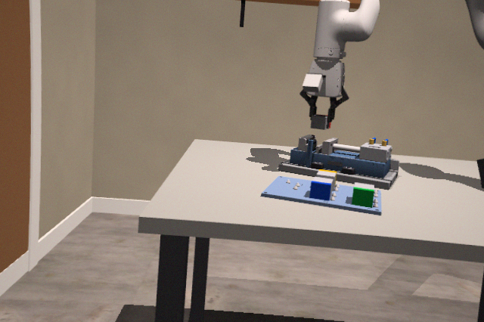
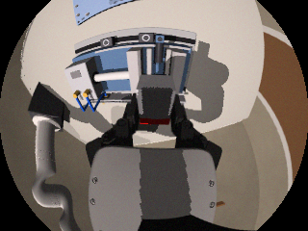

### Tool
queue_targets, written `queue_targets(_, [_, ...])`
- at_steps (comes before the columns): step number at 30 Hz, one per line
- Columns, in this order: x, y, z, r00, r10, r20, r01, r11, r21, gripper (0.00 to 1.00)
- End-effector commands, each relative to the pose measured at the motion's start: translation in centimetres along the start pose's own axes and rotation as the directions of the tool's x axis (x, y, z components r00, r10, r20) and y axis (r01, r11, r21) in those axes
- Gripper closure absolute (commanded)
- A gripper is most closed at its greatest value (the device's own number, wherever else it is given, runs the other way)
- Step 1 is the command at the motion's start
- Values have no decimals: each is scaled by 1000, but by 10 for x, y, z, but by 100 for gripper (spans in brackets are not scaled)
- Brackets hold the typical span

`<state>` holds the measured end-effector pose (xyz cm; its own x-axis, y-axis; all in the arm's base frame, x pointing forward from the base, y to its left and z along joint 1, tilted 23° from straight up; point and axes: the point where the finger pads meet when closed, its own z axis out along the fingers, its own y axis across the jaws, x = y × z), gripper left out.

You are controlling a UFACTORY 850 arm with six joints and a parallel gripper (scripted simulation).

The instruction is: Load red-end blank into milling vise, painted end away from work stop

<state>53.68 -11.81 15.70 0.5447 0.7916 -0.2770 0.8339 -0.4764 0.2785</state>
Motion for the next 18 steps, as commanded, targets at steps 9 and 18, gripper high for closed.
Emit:
queue_targets(9, [2,0,29,1000,0,-1,0,1000,-1,100])
queue_targets(18, [1,0,28,1000,0,-1,0,1000,-1,100])
